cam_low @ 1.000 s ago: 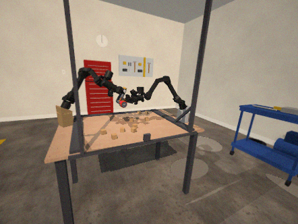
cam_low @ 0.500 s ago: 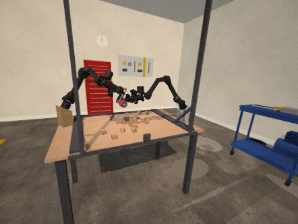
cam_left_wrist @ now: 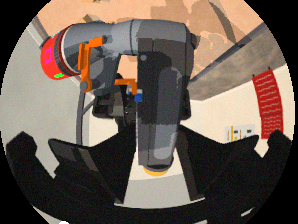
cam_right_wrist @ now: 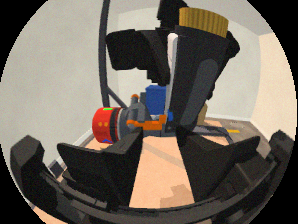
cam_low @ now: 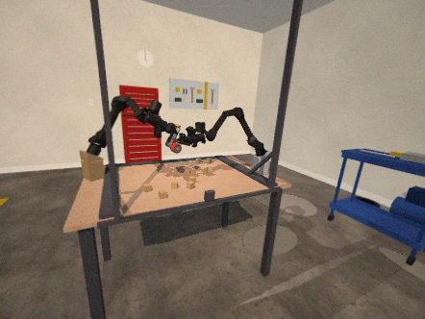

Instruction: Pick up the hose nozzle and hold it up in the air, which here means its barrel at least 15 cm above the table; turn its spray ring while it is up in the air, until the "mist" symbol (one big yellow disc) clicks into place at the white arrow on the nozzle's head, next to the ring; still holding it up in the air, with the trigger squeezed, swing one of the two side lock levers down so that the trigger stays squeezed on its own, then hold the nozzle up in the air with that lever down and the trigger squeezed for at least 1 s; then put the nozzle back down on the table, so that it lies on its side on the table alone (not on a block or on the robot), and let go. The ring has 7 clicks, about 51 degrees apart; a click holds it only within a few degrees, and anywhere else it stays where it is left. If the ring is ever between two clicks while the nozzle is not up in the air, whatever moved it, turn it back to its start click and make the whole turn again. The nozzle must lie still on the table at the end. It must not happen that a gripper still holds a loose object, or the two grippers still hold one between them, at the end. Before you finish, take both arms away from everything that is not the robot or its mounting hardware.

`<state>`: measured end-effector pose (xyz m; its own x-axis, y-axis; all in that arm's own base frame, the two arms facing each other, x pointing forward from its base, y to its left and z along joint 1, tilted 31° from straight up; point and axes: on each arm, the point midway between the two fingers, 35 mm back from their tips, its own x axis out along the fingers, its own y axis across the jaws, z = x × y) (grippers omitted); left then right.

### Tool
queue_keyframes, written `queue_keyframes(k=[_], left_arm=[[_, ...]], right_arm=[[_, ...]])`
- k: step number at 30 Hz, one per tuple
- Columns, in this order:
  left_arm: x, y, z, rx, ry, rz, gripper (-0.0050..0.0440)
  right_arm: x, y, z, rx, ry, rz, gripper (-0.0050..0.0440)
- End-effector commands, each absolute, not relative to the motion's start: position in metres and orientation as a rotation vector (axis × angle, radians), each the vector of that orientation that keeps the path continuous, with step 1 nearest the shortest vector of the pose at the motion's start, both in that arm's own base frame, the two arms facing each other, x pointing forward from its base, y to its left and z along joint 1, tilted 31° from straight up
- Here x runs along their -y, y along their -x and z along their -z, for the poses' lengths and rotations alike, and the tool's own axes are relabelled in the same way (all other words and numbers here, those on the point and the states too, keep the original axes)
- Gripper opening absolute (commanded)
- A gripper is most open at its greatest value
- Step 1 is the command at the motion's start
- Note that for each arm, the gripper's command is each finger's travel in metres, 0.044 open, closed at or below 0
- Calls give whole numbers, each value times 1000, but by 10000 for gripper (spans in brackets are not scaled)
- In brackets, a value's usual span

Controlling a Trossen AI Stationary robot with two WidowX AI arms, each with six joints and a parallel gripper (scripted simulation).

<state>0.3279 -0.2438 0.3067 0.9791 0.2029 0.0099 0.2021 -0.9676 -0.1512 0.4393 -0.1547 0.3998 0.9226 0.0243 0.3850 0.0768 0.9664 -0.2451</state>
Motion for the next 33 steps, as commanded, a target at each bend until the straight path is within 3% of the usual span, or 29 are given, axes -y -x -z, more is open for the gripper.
queue_keyframes(k=[1,33], left_arm=[[252,-323,-316,245,3010,19,165],[252,-323,-316,245,3010,20,165]], right_arm=[[166,-426,-419,439,283,71,172],[171,-429,-418,447,291,67,172]])
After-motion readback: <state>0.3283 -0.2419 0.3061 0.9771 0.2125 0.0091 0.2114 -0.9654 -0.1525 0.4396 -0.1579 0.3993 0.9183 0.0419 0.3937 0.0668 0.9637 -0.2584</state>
